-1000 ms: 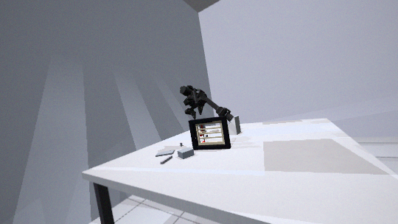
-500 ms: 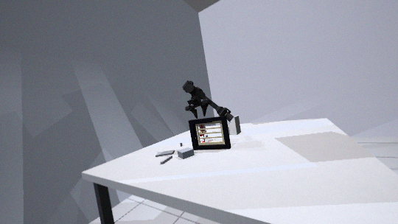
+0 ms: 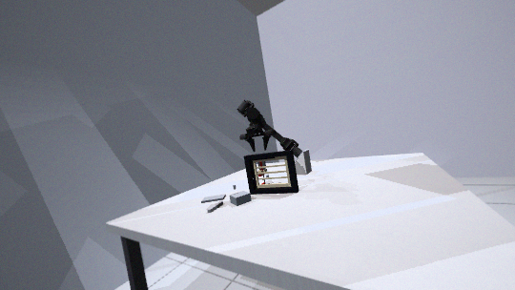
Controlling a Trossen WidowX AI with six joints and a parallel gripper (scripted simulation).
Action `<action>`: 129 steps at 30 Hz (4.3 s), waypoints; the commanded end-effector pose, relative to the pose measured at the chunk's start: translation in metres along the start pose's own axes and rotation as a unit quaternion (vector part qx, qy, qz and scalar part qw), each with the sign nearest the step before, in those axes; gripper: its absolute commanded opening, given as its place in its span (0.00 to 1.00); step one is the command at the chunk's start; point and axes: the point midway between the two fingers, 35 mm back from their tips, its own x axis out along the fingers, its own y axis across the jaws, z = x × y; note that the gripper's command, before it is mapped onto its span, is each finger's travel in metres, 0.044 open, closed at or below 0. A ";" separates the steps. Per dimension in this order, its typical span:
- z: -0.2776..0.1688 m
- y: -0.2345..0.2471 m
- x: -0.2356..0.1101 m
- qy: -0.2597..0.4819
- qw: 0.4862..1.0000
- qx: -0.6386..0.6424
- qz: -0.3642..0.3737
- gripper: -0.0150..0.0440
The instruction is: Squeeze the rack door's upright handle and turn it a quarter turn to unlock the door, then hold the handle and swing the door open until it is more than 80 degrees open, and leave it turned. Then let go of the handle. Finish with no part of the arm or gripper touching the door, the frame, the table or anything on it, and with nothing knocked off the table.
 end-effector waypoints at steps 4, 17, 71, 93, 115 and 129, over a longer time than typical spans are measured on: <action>0.001 -0.001 0.010 0.003 1.000 -0.003 -0.002 0.76; 0.001 -0.001 0.031 0.009 1.000 -0.007 -0.001 0.76; -0.001 -0.001 0.066 0.019 0.989 0.147 -0.002 0.30; -0.001 -0.001 0.066 0.015 0.771 0.636 -0.011 0.30; -0.001 -0.001 0.066 0.012 0.583 0.812 -0.015 0.47; -0.001 -0.001 0.066 0.013 0.688 0.725 -0.013 0.76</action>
